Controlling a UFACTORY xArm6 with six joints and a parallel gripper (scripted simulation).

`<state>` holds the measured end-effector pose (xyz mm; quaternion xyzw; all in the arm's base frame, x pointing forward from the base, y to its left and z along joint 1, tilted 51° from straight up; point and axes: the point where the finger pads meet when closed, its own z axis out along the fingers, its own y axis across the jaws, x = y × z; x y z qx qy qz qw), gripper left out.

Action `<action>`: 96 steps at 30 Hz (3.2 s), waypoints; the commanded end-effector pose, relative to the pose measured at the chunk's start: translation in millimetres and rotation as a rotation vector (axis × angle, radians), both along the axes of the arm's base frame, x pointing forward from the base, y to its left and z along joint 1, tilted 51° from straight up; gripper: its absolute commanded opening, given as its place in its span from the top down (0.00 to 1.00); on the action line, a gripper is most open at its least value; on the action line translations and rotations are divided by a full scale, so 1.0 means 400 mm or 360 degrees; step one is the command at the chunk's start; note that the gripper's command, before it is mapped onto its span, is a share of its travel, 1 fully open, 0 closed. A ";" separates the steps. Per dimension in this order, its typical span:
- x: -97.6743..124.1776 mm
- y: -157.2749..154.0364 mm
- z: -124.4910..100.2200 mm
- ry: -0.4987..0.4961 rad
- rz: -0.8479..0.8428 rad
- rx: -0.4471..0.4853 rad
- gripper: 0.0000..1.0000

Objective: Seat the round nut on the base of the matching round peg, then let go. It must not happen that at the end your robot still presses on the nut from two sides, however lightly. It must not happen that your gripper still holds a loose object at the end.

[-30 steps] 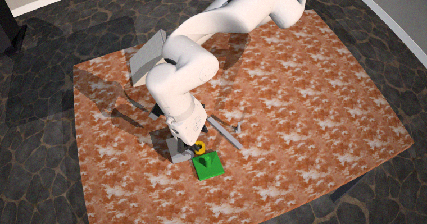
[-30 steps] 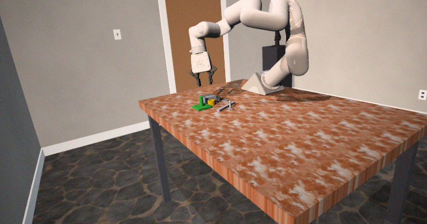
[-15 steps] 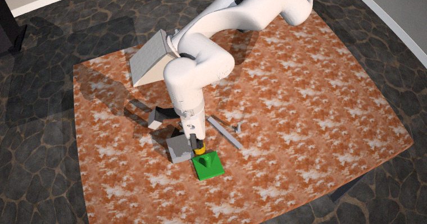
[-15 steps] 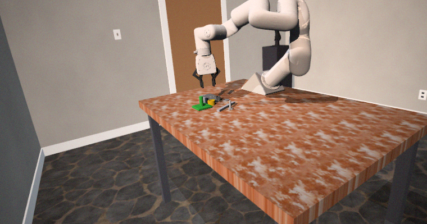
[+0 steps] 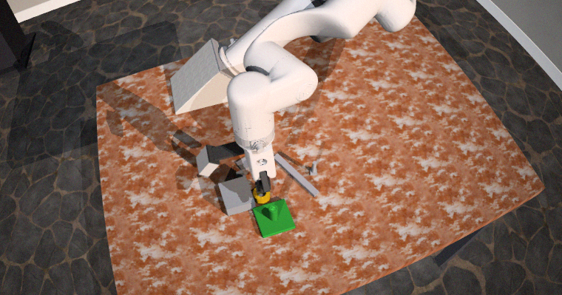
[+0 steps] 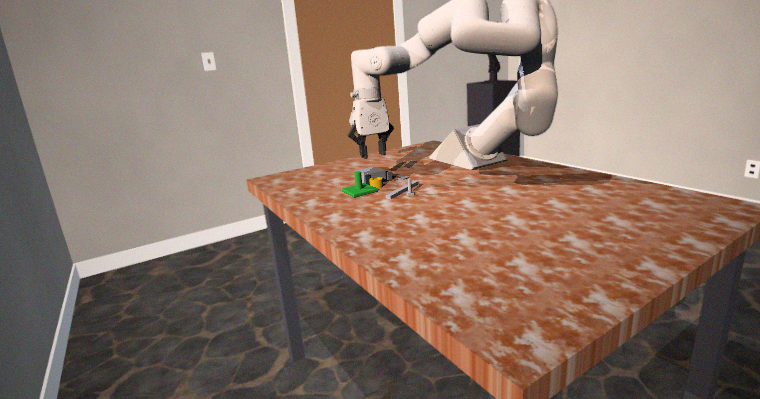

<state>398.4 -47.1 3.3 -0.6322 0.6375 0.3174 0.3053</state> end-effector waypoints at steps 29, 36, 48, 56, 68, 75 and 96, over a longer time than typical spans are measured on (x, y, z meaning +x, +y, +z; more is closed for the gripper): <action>-0.002 0.005 -0.003 -0.0075 0.0054 -0.0027 0.40; 0.002 0.048 -0.035 -0.0080 0.0054 -0.0020 0.40; -0.003 0.136 -0.104 -0.0079 0.0054 -0.0021 0.40; -0.007 0.158 -0.123 -0.0076 0.0054 -0.0024 0.40; -0.007 0.158 -0.123 -0.0076 0.0054 -0.0024 1.00; -0.007 0.158 -0.123 -0.0076 0.0054 -0.0024 1.00; -0.004 0.077 -0.058 -0.0077 0.0055 -0.0023 1.00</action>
